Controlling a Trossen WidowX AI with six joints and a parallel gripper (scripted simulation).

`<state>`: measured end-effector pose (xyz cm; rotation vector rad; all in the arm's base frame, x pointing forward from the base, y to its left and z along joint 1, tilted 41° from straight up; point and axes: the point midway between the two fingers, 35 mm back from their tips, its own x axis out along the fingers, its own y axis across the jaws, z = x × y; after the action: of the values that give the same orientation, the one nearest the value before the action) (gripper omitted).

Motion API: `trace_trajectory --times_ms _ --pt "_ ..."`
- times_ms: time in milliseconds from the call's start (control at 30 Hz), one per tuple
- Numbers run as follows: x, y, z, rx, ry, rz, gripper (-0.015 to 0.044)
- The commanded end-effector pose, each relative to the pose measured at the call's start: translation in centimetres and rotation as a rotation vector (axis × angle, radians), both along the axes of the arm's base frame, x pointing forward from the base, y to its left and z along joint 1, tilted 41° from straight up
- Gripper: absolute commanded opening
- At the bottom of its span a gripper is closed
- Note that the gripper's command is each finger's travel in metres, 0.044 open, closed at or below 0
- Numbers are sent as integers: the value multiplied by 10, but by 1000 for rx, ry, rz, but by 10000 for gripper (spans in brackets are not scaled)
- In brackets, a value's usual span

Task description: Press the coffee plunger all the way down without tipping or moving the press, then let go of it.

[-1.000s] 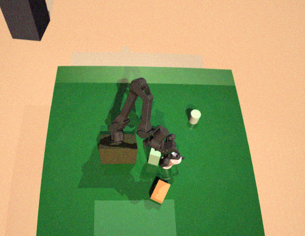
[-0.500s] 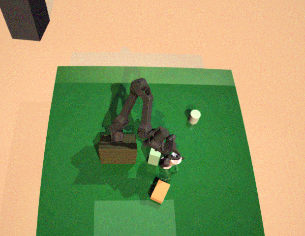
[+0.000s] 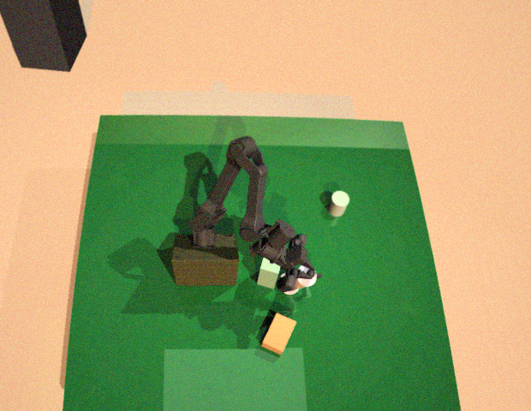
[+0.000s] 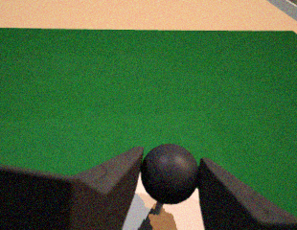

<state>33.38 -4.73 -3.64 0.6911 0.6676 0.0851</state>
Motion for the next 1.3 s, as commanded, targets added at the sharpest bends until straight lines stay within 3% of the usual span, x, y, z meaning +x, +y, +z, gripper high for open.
trace_trajectory --times_ms 0,433,733,1067,1267 --pt "0 0 0 0 0 0 116" --pt "0 0 0 0 0 0 440" --pt "-3 -19 16 -11 1 -26 440" --pt "-44 -41 75 10 15 5 440" --pt "-45 -42 76 11 15 6 440"
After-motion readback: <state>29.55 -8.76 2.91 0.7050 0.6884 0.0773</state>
